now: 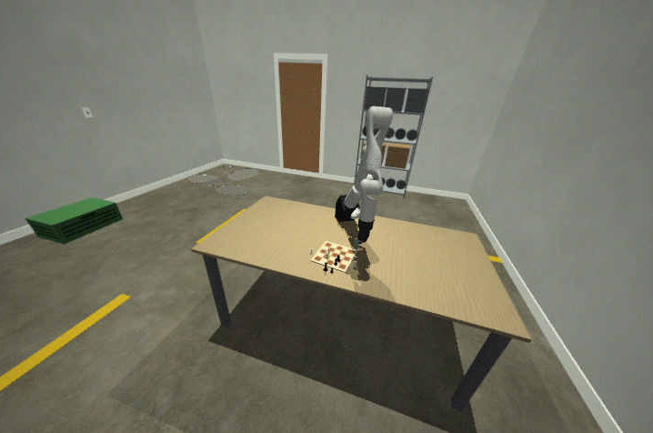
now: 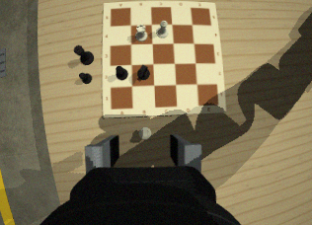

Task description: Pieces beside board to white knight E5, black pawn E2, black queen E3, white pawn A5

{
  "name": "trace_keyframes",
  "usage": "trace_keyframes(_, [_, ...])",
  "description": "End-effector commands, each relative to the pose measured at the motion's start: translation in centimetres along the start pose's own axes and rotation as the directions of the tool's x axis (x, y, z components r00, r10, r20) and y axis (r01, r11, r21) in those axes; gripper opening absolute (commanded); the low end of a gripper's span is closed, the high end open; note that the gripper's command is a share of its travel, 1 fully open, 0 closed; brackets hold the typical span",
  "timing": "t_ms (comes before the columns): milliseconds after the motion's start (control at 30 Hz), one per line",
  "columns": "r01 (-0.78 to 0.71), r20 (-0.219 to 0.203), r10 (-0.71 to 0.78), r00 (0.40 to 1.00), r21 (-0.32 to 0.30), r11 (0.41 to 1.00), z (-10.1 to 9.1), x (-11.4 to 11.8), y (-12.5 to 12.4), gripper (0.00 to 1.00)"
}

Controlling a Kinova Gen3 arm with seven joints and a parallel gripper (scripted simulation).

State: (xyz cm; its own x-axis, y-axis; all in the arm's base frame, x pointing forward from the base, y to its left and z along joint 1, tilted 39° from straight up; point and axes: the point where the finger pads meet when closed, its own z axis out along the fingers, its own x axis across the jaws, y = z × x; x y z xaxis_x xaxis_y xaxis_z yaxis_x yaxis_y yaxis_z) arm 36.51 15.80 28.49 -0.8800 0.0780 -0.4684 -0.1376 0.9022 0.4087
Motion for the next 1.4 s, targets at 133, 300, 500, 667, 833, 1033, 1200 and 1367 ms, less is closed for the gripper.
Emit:
trace_keyframes(133, [0.058, -0.002, -0.058, 0.998, -0.004, 0.998, -0.12, -0.02, 0.03, 1.0])
trace_keyframes(300, [0.127, -0.005, -0.127, 0.992, -0.004, 0.992, -0.2, -0.03, -0.04, 1.0])
trace_keyframes(500, [0.27, -0.01, -0.271, 0.963, -0.007, 0.963, -0.34, -0.09, -0.19, 1.0])
trace_keyframes(667, [0.42, -0.015, -0.42, 0.907, -0.011, 0.908, -0.45, -0.18, -0.32, 1.0])
trace_keyframes(833, [0.518, -0.017, -0.518, 0.855, -0.014, 0.855, -0.5, -0.25, -0.4, 1.0])
trace_keyframes(1033, [0.714, -0.019, -0.714, 0.7, -0.022, 0.7, -0.54, -0.42, -0.51, 1.0])
trace_keyframes(1200, [0.856, -0.017, -0.857, 0.515, -0.029, 0.516, -0.47, -0.58, -0.55, 1.0])
trace_keyframes(1367, [0.923, -0.015, -0.923, 0.384, -0.032, 0.384, -0.37, -0.67, -0.55, 1.0])
